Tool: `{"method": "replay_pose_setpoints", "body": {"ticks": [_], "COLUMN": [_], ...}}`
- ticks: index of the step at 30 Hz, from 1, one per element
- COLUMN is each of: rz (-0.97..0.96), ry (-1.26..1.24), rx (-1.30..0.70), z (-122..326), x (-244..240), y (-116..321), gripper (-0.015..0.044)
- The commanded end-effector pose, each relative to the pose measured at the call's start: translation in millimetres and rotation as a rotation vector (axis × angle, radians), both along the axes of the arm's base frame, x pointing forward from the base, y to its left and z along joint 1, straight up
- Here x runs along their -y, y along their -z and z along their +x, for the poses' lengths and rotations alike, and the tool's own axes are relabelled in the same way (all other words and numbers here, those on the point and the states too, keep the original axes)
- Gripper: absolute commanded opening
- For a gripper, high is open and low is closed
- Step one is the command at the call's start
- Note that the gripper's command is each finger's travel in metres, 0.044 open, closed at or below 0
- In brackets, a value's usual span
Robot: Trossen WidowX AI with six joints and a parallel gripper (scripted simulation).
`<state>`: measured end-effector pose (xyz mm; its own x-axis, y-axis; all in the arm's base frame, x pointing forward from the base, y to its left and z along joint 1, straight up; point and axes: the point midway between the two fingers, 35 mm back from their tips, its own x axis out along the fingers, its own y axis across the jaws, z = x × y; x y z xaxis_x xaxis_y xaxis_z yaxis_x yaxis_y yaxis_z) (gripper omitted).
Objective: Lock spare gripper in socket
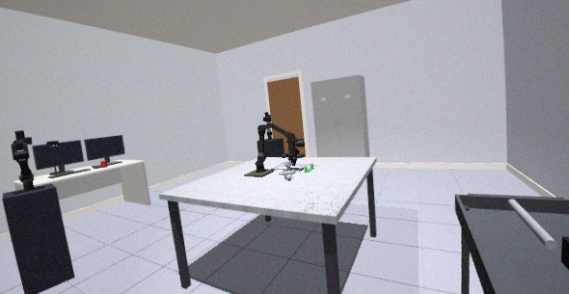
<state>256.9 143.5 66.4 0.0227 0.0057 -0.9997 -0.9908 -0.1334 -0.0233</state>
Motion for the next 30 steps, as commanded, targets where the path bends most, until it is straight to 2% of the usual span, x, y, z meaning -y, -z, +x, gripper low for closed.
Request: {"method": "replay_pose_setpoints", "body": {"ticks": [1,9,19,30], "rz": [0.003,0.011,0.139,0.151], "ry": [-0.002,-0.003,-0.017,-0.018], "rx": [-0.007,-0.008,-0.026,-0.025], "z": [-1.3,-0.3,-2.2,-3.2], "x": [-0.4,-1.0,-6.0,-12.9], "y": [1.7,1.0,-7.9,-10.4], "gripper": [0.0,0.0,0.0,0.0]}}
